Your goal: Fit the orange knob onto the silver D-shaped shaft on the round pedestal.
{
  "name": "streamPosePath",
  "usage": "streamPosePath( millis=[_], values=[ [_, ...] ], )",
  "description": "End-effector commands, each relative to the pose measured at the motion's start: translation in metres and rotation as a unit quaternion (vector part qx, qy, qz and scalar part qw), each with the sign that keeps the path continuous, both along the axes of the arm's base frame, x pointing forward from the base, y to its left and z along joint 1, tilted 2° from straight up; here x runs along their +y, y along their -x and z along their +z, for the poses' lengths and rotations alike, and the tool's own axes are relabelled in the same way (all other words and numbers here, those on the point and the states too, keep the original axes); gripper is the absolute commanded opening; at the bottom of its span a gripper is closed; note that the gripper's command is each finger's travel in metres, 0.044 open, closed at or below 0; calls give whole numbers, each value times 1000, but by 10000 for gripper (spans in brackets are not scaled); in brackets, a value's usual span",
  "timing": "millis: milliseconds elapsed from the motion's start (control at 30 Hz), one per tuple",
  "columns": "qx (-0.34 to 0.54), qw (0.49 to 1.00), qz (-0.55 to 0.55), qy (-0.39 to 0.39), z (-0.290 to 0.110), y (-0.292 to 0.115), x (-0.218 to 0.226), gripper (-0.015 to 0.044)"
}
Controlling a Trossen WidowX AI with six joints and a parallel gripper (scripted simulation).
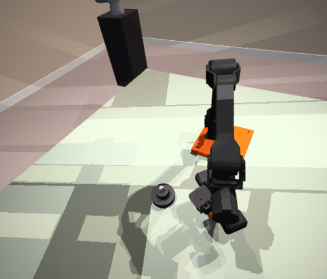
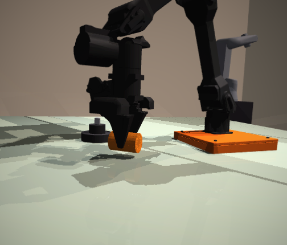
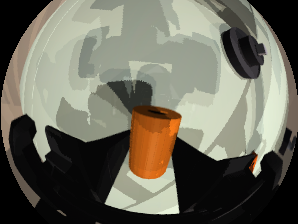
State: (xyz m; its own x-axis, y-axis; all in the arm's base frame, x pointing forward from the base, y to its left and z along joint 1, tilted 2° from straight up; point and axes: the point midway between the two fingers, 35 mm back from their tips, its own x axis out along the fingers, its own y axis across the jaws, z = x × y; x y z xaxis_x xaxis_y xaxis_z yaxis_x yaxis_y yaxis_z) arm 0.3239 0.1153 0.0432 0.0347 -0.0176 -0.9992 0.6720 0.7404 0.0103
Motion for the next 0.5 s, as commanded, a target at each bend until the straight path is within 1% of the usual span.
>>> streamPosePath(
  millis=[0, 367, 467],
  values=[
    [-6, 998, -62, -3, 3, -1, 0, 181],
    [-9, 970, -244, -10, 3, -1, 0, 181],
    [-9, 963, -267, -11, 3, -1, 0, 181]
  ],
)
